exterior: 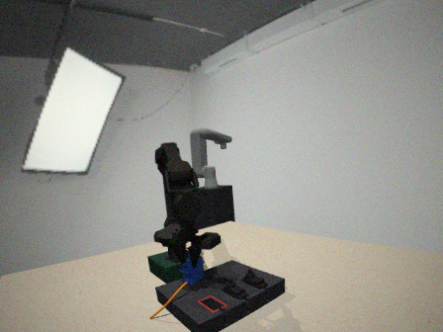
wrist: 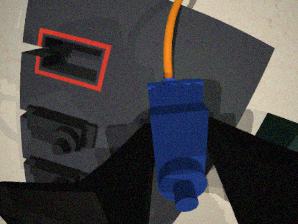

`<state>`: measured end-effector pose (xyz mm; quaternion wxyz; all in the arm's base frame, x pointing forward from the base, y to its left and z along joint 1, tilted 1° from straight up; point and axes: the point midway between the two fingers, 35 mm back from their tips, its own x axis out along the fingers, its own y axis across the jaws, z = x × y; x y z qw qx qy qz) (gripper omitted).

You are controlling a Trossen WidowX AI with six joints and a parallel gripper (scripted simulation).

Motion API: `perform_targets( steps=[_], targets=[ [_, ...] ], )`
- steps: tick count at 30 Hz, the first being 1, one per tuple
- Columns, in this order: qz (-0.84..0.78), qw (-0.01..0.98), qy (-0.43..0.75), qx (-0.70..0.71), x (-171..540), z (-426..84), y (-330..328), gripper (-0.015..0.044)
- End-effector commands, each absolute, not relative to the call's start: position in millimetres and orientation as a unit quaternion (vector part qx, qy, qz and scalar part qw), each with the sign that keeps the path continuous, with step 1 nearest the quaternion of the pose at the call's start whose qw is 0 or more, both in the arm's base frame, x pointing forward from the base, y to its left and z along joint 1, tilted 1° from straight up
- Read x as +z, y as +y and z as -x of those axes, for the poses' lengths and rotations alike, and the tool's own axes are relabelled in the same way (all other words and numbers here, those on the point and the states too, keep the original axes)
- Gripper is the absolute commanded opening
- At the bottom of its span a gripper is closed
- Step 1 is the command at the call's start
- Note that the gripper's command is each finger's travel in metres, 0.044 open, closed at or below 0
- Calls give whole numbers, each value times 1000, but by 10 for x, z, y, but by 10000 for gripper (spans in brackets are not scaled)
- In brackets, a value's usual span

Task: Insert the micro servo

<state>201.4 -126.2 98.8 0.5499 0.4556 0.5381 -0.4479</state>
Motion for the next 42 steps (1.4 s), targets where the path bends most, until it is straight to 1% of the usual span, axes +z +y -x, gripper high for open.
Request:
perform_targets(
  steps=[1,16,31,37,42],
  targets=[
    [-424,575,561,-417,993,-2020,-1267,0],
    [-263,665,649,-260,993,-2020,-1267,0],
    [-87,710,694,-88,993,-2020,-1267,0],
    [-79,711,695,-80,994,-2040,-1272,0],
    [-79,711,694,-80,1001,-2196,-1308,0]
  ],
)
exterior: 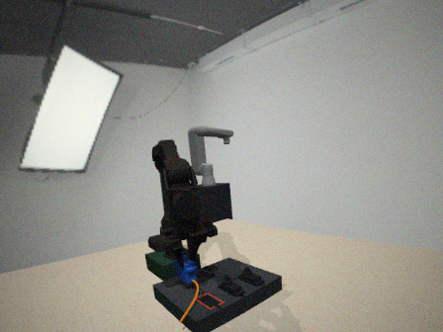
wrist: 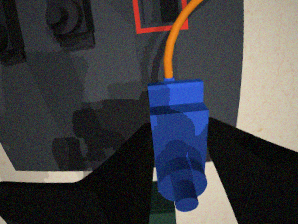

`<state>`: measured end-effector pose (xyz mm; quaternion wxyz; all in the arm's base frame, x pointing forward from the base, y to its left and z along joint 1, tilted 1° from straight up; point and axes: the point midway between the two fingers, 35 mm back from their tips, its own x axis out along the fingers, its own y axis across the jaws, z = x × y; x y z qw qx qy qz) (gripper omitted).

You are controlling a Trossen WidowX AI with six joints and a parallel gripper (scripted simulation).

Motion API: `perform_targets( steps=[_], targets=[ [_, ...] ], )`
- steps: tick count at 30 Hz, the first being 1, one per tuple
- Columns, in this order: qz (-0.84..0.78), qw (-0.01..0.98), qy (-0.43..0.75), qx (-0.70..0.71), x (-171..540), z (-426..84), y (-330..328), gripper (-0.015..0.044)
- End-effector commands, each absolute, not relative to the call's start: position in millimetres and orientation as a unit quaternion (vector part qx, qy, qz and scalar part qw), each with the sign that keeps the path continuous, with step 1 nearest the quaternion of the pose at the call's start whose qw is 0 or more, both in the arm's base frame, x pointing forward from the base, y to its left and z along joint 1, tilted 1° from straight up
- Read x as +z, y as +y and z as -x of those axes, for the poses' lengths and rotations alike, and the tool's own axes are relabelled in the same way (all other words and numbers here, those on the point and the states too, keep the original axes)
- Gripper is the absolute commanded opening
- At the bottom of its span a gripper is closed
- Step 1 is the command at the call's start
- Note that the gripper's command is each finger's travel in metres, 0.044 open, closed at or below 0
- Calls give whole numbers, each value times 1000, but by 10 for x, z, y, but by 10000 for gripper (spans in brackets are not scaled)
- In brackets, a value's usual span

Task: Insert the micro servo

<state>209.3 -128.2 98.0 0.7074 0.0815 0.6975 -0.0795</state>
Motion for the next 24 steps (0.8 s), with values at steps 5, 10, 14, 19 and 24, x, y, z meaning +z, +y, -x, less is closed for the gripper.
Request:
perform_targets(
  steps=[5,10,14,19,24],
  targets=[
    [-79,712,693,-80,1010,-2403,-1356,0],
    [-79,712,693,-80,1018,-2607,-1402,0],
    [-79,713,692,-81,1025,-2766,-1438,0],
    [-79,714,691,-81,1032,-2958,-1481,0],
    [-79,714,691,-81,1038,-3087,-1510,0]
  ],
)
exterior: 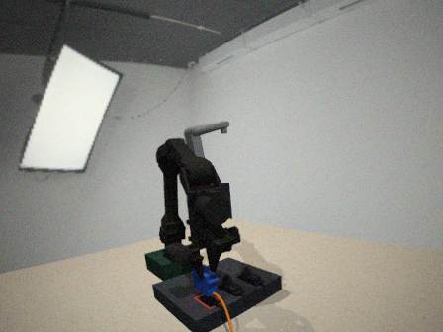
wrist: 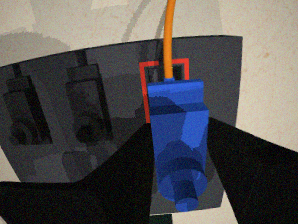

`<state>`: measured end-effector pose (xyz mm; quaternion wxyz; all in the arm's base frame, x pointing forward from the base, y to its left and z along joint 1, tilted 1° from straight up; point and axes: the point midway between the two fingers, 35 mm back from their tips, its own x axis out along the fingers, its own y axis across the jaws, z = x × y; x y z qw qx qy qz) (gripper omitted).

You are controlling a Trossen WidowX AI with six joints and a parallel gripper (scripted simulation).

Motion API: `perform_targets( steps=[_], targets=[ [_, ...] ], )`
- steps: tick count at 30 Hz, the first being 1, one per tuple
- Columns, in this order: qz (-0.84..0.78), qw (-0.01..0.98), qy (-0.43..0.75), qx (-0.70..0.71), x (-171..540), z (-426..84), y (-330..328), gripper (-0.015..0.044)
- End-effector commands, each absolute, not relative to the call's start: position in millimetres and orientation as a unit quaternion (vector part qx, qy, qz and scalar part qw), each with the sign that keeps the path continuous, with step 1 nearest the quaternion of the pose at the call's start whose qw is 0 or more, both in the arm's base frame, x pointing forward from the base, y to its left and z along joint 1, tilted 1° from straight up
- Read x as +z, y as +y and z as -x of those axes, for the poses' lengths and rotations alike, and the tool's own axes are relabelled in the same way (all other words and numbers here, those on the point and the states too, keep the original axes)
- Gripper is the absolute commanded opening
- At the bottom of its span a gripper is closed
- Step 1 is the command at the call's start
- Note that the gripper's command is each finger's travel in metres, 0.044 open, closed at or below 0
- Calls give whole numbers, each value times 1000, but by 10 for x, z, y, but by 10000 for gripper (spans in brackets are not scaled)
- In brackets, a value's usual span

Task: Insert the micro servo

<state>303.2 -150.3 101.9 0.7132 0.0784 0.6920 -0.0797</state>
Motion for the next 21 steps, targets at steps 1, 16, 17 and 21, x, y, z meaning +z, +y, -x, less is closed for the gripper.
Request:
perform_targets(
  steps=[1,16,17,21],
  targets=[
    [-79,714,691,-81,1036,-3087,-1510,0],
    [-79,714,691,-81,840,-3090,-1511,0],
    [-79,714,691,-81,838,-3090,-1511,0],
    [-79,714,691,-81,838,-3090,-1511,0]
  ],
)
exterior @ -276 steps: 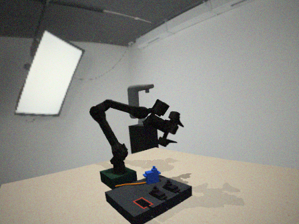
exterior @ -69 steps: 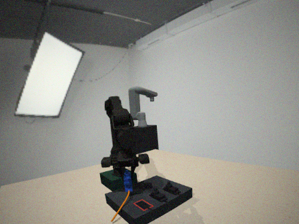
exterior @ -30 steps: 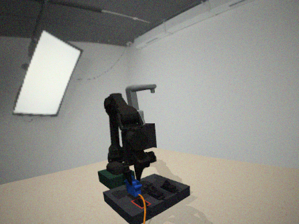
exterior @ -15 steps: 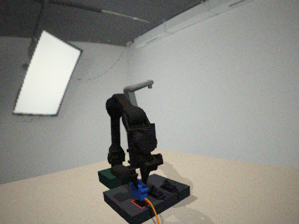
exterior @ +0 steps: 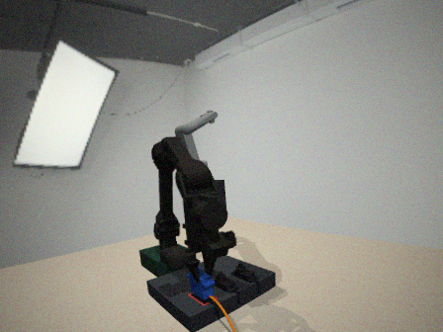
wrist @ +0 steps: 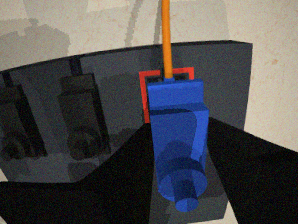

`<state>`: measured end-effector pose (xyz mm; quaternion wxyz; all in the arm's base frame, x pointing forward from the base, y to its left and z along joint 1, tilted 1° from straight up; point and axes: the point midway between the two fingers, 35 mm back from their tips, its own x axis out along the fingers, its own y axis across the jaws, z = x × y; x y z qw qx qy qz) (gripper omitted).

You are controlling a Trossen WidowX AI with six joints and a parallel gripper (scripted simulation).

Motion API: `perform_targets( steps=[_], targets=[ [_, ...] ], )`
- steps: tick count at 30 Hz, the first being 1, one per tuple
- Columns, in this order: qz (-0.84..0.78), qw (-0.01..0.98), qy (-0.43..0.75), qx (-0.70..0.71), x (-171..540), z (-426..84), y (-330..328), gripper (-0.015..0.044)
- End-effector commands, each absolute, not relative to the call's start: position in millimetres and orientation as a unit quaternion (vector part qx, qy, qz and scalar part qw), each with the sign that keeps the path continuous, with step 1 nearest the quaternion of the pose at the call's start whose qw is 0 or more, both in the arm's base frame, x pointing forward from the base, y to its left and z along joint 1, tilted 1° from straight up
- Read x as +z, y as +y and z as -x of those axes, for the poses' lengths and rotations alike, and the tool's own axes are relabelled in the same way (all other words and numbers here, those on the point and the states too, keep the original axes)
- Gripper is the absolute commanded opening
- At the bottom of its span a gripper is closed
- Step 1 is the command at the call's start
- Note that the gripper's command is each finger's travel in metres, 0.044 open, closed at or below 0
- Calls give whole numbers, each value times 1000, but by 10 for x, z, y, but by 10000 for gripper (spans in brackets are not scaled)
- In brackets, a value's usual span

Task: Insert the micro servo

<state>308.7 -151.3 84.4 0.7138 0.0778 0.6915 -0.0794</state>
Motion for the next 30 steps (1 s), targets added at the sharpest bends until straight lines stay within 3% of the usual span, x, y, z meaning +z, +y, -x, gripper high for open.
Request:
perform_targets(
  steps=[1,30],
  targets=[
    [-79,714,691,-81,838,-3090,-1511,0],
    [-79,714,691,-81,617,-3096,-1512,0]
  ],
)
